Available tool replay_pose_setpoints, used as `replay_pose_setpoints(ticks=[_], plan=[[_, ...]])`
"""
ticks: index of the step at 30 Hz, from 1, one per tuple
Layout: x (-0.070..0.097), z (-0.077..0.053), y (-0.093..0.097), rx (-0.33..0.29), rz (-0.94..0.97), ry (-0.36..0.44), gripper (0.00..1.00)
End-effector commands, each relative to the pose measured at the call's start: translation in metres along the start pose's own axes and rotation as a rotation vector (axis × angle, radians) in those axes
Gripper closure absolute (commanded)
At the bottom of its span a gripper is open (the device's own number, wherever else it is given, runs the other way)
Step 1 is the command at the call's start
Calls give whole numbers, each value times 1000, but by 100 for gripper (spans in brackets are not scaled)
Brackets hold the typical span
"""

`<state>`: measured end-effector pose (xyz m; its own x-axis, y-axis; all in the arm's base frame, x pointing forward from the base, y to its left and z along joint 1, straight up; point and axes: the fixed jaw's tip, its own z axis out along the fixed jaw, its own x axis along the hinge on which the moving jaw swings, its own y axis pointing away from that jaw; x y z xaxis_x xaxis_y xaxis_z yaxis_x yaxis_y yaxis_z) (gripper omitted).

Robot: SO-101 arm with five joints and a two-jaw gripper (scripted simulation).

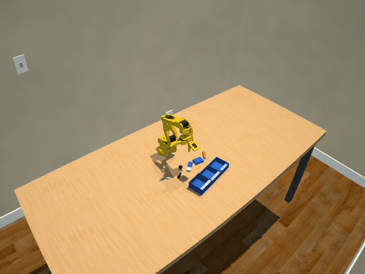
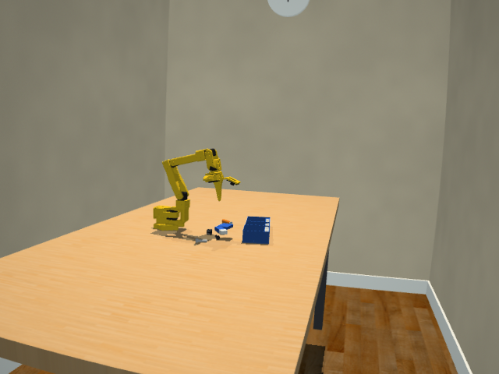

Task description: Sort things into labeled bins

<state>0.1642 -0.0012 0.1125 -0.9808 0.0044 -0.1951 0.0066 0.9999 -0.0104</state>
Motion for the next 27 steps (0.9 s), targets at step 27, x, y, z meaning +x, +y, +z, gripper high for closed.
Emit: replay_pose_setpoints(ticks=[27], plan=[[-77,-13,-14,47,-88,-300,0]])
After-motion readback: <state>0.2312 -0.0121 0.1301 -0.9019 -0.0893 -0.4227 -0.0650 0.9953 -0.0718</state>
